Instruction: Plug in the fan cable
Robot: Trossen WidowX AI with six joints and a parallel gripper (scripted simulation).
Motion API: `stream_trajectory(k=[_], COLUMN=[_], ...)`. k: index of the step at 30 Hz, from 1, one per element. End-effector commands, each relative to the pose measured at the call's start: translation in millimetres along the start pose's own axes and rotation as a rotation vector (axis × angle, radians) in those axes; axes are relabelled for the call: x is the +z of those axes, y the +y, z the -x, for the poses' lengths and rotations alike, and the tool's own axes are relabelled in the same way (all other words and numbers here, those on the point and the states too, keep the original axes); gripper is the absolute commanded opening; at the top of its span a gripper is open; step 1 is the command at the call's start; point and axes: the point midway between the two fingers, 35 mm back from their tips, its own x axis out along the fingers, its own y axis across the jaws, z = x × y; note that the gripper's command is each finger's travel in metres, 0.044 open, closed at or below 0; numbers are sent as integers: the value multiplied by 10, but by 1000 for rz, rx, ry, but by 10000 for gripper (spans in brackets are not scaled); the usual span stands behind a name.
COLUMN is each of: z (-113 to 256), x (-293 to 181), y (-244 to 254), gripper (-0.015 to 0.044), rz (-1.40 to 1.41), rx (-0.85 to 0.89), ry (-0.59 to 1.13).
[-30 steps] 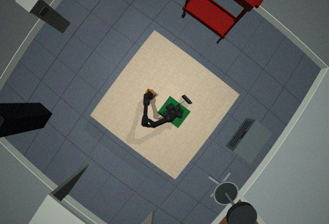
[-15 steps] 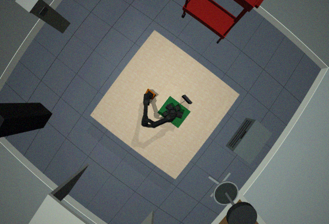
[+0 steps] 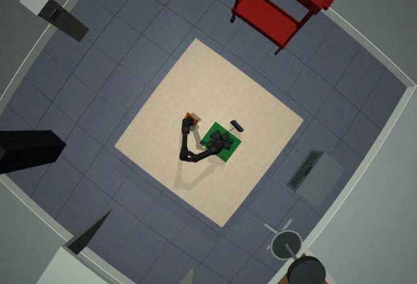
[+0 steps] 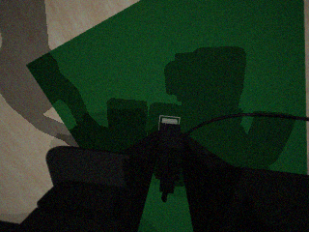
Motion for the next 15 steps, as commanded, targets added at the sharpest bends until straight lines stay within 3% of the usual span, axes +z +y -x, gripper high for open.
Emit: stream_trajectory(k=[1,11,15], z=[-35,-96,-62], x=[2,2,2], y=[9,10,0], gripper=[0,0,105], rz=[5,5,1], rx=[6,6,1], ry=[2,3,3])
